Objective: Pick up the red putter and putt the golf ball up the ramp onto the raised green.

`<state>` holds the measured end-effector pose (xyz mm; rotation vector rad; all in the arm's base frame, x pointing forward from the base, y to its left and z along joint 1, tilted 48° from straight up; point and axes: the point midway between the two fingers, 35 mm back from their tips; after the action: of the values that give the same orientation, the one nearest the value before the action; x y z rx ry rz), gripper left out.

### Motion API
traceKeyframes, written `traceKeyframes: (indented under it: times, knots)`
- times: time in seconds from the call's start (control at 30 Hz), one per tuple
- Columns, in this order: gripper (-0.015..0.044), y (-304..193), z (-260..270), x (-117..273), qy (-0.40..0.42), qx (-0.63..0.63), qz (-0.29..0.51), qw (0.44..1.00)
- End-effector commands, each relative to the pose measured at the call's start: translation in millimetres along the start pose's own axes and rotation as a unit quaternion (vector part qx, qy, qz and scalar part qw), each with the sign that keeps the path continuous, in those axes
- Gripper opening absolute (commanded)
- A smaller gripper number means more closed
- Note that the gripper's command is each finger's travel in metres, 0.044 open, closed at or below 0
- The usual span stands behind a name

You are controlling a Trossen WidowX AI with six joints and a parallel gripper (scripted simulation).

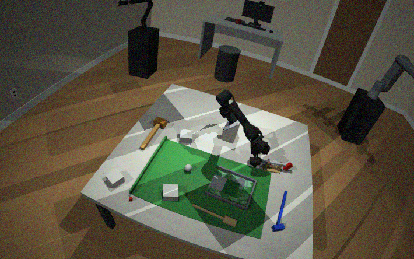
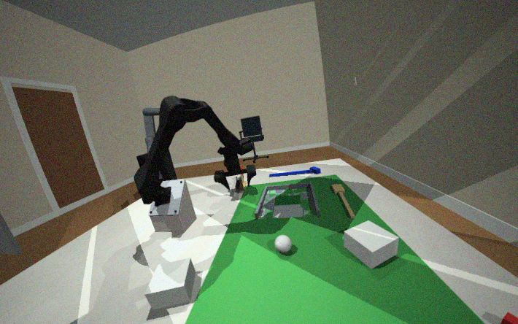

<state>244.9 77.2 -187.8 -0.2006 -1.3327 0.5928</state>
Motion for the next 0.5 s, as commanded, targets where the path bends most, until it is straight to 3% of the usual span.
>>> traceKeyframes:
  times: [0.0,0.23,0.47]
  knots:
    - [0.044,-3.4,3.2,-7.9,0.003,0.003,0.004,1.0]
    - [0.044,-4.9,3.8,-13.1,0.003,0.003,0.004,1.0]
    - [0.0256,-3.3,1.5,-10.5,0.001,0.0,0.001,1.0]
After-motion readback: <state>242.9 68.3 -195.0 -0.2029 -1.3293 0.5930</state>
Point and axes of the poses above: the point midway between the two fingers, 35 mm back from their tips, its own x axis back along the fingers, its own z axis across the jaws, y = z × x, and after that the axes turned 14 degrees about x, right-handed
